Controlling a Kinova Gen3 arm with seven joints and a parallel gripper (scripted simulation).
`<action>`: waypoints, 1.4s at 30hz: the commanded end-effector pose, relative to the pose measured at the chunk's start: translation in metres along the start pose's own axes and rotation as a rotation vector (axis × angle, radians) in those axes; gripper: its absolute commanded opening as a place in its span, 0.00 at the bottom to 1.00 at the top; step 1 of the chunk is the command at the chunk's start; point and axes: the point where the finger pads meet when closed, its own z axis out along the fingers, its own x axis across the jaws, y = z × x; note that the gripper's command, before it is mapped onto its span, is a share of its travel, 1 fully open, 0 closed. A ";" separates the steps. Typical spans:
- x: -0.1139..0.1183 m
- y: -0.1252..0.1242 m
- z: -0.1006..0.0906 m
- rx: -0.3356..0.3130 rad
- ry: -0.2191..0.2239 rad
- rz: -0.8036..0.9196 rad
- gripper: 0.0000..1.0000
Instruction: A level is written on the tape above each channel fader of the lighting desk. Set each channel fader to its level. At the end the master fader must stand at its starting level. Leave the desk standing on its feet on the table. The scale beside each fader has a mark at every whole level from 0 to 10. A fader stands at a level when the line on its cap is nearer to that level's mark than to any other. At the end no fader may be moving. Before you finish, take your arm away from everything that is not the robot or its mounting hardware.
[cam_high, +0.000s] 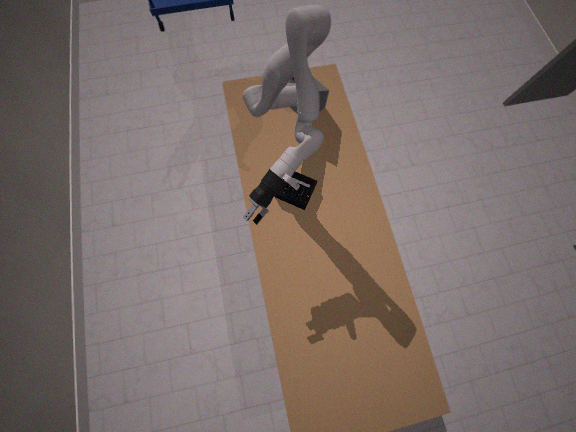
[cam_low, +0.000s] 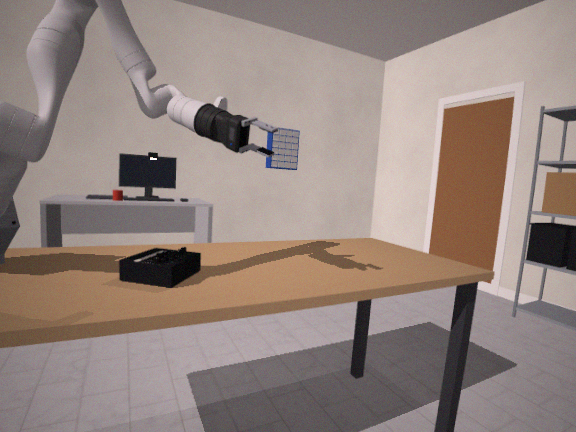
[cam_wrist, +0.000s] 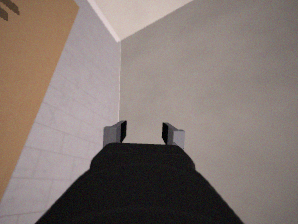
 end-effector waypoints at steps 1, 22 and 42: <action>0.001 0.000 0.000 0.001 0.001 0.001 1.00; -0.001 0.001 0.000 -0.004 -0.006 0.004 1.00; -0.104 0.073 -0.032 -0.264 -0.383 0.137 1.00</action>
